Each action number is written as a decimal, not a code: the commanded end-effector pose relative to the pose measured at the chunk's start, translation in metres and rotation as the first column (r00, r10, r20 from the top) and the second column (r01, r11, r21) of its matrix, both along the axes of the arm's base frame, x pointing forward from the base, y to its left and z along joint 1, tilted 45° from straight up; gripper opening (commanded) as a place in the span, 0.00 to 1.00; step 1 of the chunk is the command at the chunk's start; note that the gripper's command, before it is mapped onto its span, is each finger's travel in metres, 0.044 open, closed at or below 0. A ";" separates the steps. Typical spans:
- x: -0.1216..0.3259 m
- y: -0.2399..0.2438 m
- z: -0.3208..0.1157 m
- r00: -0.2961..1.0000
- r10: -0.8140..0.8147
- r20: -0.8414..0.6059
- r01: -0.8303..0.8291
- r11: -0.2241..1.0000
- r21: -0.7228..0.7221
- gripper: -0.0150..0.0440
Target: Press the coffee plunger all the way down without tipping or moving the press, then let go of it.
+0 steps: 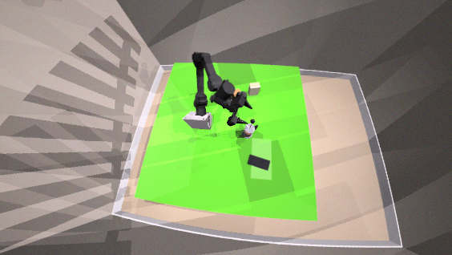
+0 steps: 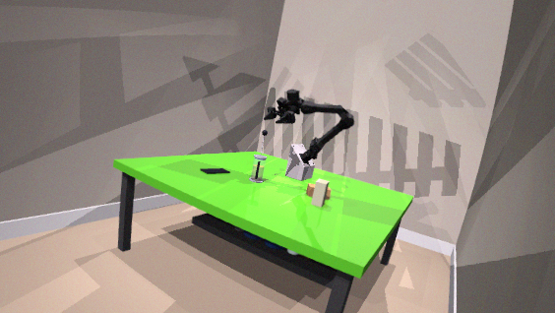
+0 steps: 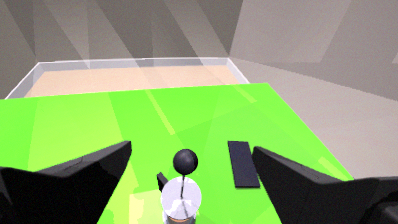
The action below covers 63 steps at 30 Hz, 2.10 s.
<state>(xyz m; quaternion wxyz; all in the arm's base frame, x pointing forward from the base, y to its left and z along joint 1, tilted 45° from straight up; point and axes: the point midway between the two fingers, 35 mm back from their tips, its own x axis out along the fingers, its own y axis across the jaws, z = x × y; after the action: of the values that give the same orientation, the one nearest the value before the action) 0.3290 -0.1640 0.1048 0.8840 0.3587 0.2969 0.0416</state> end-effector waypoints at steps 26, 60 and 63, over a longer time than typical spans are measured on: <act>0.017 0.040 -0.041 1.000 0.018 -0.005 -0.018 1.000 0.026 1.00; 0.026 0.046 -0.049 1.000 0.018 -0.003 -0.018 0.999 0.027 0.45; 0.027 0.048 -0.052 1.000 0.018 -0.004 -0.018 0.999 0.026 0.45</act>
<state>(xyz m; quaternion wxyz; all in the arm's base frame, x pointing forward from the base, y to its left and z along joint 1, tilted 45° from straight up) 0.3555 -0.1197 0.0582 0.8800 0.3661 0.2977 0.0541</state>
